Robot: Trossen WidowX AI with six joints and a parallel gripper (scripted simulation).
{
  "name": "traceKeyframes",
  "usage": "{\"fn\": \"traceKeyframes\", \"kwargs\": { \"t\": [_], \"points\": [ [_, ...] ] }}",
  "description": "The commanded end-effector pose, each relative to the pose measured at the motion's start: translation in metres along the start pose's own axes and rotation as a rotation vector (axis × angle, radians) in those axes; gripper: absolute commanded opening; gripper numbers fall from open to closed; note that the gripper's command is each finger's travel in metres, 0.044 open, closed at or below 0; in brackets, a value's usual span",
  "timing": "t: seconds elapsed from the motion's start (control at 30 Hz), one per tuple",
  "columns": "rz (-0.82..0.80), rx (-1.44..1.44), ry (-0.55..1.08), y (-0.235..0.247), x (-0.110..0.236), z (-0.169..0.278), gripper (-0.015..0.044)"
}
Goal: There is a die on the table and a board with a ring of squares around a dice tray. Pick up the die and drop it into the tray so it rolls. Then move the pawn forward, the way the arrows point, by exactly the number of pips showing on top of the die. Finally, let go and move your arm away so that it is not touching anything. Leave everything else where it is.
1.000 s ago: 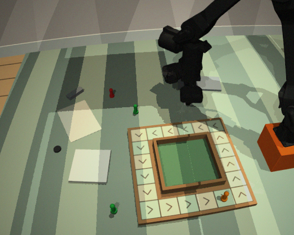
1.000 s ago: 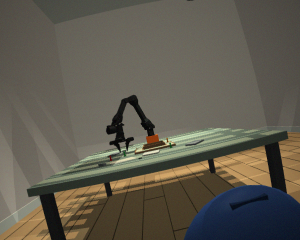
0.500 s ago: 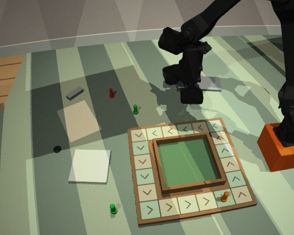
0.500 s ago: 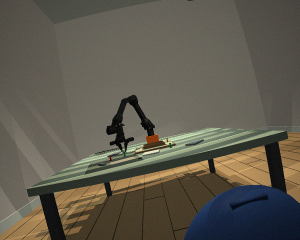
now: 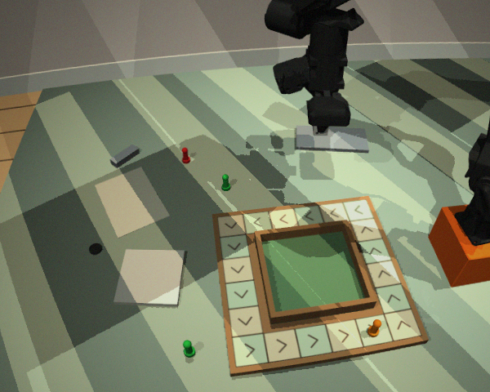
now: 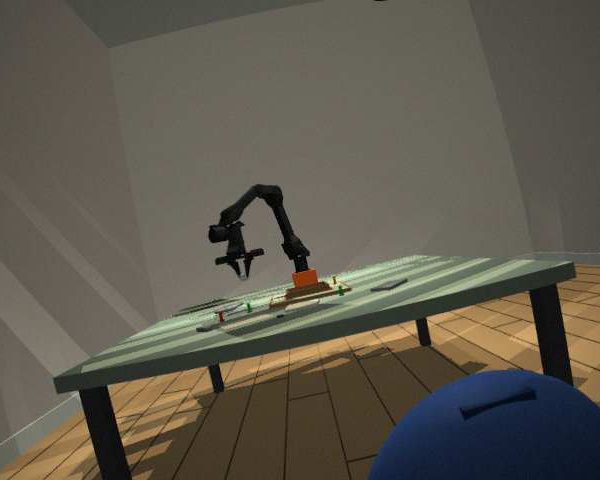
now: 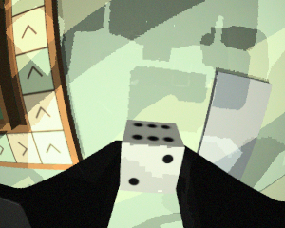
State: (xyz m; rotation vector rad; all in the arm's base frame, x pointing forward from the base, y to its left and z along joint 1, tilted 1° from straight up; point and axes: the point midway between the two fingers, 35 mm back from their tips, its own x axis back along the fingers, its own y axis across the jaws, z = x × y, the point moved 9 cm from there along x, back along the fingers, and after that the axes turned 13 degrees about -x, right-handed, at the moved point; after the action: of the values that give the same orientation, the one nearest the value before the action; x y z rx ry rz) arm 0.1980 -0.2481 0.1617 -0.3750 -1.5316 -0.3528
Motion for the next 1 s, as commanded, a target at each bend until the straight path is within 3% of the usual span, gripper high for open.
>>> {"fn": "traceKeyframes", "kwargs": {
  "t": [0.0, 0.2, 0.97],
  "points": [
    [0.001, -0.006, -0.012, 0.002, 0.020, 0.003, 0.0000],
    [0.000, 0.000, -0.012, 0.010, 0.018, 0.000, 0.0000],
    [-0.010, 0.079, -0.015, 0.131, -0.001, -0.006, 0.0000]
  ]
}}
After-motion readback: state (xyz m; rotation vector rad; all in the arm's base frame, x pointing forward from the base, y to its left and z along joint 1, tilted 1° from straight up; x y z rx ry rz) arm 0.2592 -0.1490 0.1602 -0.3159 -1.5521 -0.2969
